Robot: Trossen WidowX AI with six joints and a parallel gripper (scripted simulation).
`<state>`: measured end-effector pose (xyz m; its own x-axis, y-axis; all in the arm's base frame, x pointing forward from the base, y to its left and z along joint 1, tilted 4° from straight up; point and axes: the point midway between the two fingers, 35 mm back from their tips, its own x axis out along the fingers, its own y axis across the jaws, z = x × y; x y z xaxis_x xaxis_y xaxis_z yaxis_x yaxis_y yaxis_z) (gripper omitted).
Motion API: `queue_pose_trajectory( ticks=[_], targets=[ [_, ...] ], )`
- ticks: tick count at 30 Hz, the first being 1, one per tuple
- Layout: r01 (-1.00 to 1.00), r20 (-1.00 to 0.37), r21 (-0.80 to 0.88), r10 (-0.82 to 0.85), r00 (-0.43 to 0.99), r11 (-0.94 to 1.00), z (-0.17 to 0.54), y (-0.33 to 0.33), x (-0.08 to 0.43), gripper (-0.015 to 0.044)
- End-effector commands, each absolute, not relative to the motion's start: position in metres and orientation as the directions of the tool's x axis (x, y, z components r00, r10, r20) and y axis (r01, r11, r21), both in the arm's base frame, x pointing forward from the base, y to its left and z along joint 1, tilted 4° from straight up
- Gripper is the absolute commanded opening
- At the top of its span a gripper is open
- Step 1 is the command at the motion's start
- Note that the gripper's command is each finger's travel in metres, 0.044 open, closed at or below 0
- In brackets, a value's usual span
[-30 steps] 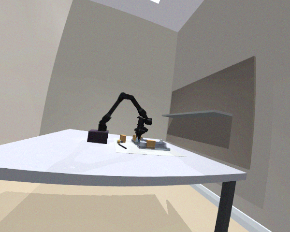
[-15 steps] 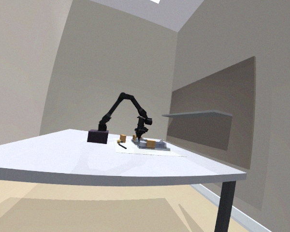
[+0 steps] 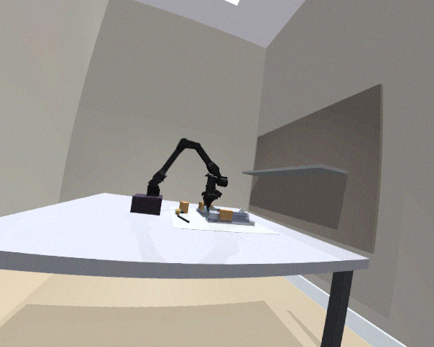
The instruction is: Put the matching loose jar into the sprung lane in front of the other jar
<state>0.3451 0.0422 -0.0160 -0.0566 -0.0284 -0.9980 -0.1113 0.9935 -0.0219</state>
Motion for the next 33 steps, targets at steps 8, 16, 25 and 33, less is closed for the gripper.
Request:
queue_pose_trajectory(
  ticks=[8, 16, 25, 33],
  targets=[
    [-0.107, -0.999, -0.017, -0.020, -0.027, 0.994, -0.0135, 0.0439, 0.3536, 0.0000],
    [-0.107, -0.999, -0.017, -0.020, -0.027, 0.994, -0.0135, 0.0440, 0.3546, 0.0000],
    [-0.107, -0.999, -0.017, -0.020, -0.026, 0.994, -0.0135, 0.0442, 0.3558, 0.0000],
    [-0.107, -0.999, -0.017, -0.020, -0.026, 0.994, -0.0135, 0.0443, 0.3568, 0.0000]
  ],
)
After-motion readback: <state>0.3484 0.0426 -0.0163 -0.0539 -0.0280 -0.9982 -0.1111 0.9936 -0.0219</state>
